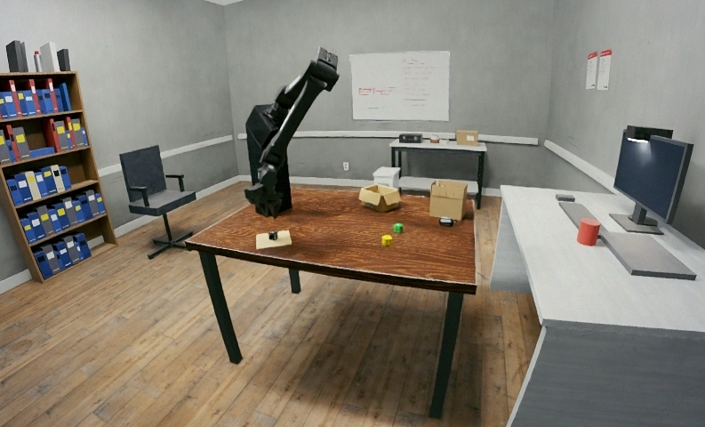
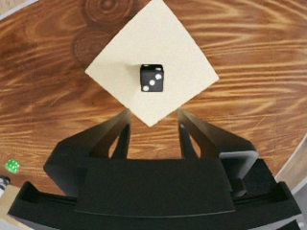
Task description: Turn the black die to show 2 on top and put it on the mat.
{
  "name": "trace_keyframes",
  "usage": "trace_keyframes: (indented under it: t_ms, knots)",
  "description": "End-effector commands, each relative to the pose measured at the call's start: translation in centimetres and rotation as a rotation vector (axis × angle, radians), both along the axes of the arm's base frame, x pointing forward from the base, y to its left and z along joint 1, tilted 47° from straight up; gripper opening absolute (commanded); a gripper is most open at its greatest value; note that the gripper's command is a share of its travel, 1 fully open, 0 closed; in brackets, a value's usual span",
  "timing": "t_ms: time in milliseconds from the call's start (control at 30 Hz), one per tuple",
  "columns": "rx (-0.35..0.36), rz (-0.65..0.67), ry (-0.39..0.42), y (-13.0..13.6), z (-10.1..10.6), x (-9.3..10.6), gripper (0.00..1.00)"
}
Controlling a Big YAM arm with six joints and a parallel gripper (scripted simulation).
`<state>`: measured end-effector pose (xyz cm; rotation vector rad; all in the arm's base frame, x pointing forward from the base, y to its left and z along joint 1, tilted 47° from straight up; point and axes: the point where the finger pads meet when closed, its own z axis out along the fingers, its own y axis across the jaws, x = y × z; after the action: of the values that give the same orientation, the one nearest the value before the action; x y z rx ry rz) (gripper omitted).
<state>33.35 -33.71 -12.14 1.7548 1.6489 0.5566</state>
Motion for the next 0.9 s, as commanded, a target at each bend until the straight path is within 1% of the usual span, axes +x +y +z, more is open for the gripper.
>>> trace_keyframes:
  t_ms: [0,33,100,867]
  knots:
    - [-0.040,-0.014,-0.020,-1.30,1.31,-0.29,0.45]
    - [-0.038,-0.003,-0.019,-0.82,1.25,0.01,0.45]
    - [-0.025,0.002,-0.010,-0.37,0.72,-0.02,0.45]
    - [-0.024,0.002,-0.009,-0.34,0.67,-0.03,0.45]
